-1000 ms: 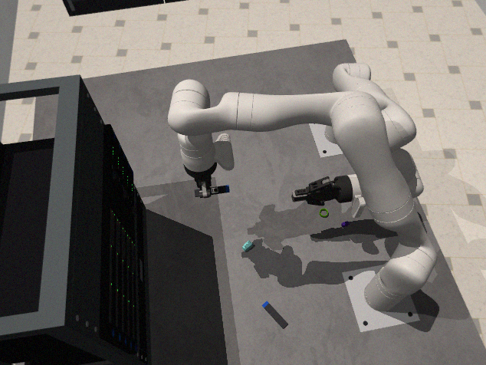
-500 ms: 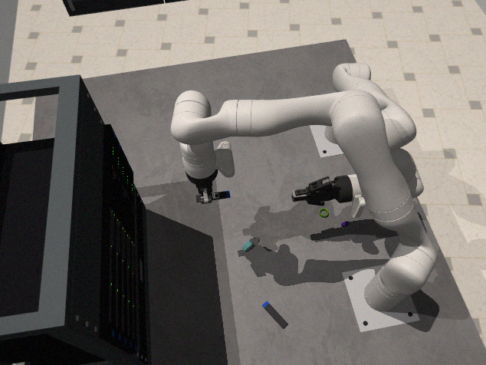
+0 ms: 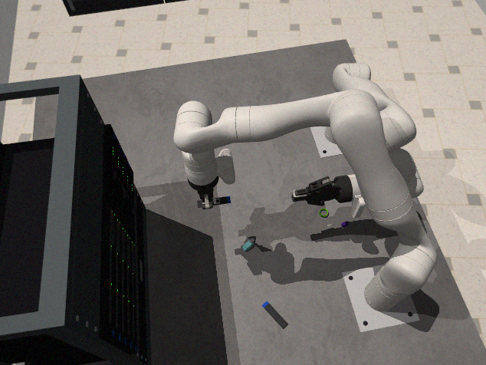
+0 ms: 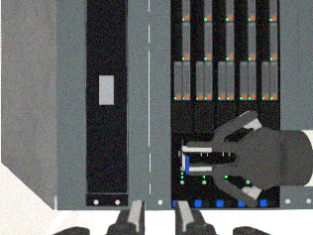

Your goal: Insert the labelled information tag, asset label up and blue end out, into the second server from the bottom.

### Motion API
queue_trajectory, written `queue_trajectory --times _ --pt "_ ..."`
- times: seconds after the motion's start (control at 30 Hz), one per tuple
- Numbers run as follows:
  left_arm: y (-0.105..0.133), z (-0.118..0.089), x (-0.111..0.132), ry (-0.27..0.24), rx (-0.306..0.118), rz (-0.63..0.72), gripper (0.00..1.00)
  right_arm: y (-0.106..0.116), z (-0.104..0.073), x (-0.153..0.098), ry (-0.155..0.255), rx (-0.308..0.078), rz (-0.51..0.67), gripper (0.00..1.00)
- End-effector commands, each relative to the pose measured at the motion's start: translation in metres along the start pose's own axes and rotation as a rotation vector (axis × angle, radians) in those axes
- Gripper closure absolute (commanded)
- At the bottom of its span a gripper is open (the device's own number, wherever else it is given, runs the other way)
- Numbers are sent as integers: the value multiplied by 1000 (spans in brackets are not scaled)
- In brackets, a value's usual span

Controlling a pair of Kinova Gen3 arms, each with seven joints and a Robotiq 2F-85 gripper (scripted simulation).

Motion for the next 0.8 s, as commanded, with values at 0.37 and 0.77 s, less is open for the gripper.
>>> queue_trajectory --times 0.37,0.77 --pt "0 28 0 -2 -2 0 809 0 0 1 1 0 1 739" --pt "0 33 0 -2 -2 0 809 0 0 1 1 0 1 739"
Point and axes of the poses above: on each arm, the point where the finger pads meet when closed, its own z axis out along the fingers, its own x axis across the jaws, y = z × x, the point moved 1 cm from there along -z, back along the fingers, and after that the axes turned 11 degrees about -z, right-handed, at the moved point
